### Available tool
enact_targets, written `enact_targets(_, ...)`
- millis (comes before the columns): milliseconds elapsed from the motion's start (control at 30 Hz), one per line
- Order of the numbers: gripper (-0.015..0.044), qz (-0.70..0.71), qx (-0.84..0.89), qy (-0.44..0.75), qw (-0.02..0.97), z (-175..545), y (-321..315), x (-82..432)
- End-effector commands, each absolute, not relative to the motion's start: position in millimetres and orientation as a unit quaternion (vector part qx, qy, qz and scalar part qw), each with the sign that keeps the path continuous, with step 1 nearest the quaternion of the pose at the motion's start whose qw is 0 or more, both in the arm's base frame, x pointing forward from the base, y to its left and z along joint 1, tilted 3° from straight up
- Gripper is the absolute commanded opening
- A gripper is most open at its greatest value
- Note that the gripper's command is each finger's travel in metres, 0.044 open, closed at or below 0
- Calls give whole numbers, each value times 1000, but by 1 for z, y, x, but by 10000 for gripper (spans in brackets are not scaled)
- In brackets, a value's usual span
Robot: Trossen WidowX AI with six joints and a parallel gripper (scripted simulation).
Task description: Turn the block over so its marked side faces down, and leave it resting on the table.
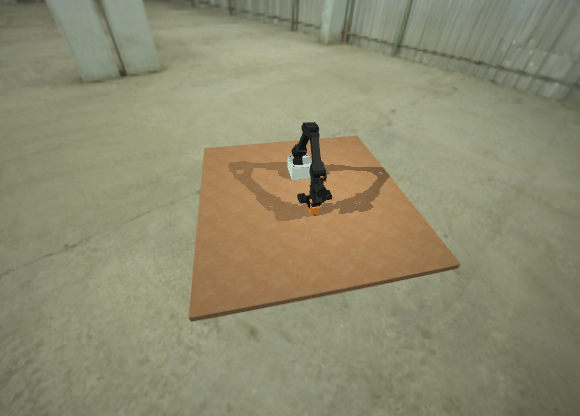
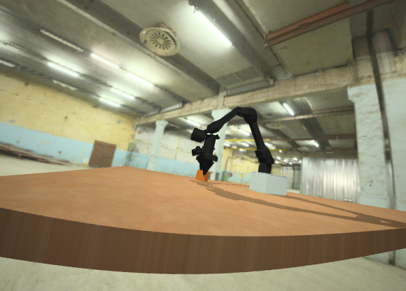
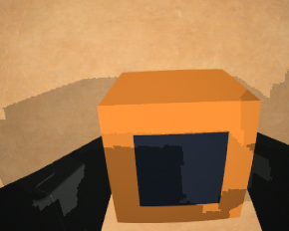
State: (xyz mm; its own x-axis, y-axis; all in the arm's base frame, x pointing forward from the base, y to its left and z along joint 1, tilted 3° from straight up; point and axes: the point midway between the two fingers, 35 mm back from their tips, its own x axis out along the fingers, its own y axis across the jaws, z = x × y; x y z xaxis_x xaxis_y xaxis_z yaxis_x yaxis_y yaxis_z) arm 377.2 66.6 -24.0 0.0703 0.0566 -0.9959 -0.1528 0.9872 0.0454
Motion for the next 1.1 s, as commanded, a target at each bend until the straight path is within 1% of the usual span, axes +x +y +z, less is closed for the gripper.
enact_targets(0,0,70,-34,654,753,-22,66,379)
enact_targets(800,0,75,-20,507,858,-22,65,371)
enact_targets(1067,0,75,-19,499,863,-23,65,372)
